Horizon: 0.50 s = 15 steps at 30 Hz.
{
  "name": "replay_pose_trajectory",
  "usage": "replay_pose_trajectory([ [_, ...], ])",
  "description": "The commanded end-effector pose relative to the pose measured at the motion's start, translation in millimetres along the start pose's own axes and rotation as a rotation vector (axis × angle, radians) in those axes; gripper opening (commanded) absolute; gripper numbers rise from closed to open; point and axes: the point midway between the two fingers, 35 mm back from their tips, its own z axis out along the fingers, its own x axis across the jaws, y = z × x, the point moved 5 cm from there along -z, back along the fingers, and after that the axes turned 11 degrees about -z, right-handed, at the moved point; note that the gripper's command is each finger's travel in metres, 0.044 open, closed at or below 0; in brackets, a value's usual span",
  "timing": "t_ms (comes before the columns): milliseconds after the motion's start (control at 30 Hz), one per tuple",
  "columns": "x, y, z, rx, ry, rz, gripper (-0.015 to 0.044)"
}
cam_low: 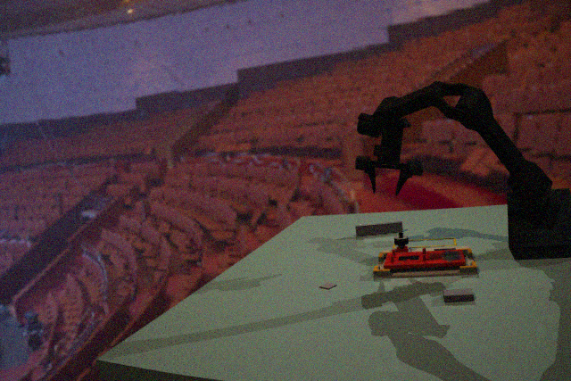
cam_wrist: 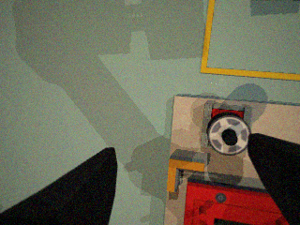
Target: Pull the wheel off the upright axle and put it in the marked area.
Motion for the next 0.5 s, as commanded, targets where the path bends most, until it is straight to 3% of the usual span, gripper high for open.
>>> replay_pose_trajectory([
  [0,-19,-17,38,0.148,-0.124,0.124,0.03],
  [467,-23,-28,54,0.198,-0.174,0.17,0.03],
])
